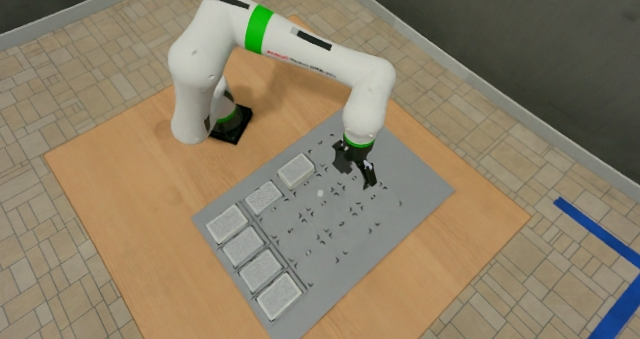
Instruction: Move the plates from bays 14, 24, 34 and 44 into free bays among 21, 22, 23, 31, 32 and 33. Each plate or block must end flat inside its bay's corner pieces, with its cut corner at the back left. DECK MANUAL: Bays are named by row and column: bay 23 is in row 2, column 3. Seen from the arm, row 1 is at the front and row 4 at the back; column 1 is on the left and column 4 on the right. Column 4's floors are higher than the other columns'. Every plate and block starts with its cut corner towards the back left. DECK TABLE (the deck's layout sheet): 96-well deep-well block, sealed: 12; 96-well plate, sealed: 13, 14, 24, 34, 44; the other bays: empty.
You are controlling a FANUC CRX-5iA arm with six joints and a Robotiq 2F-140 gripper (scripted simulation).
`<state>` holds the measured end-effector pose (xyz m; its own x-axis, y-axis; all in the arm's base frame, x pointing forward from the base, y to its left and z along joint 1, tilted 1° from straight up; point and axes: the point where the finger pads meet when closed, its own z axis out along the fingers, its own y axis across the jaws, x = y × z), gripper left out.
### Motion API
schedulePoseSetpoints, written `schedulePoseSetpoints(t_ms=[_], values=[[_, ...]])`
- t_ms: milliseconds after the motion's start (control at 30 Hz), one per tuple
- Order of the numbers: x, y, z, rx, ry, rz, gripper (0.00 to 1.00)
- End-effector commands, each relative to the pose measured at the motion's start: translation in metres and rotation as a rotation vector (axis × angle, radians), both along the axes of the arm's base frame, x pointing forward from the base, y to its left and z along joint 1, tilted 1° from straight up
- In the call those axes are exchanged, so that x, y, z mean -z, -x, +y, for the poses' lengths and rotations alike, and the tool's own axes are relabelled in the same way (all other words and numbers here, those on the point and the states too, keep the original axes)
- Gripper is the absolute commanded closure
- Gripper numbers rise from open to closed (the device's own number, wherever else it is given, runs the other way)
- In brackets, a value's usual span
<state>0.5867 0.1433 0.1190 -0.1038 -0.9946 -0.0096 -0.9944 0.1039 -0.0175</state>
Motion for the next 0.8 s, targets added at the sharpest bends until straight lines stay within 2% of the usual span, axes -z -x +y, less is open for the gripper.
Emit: schedulePoseSetpoints(t_ms=[0, 200, 767], values=[[-0.001, -0.005, 0.0, 0.0, 0.0, -0.001, 0.0], [-0.002, -0.028, -0.003, 0.0, 0.0, -0.001, 0.0], [-0.002, -0.028, -0.003, 0.0, 0.0, -0.001, 0.0]])
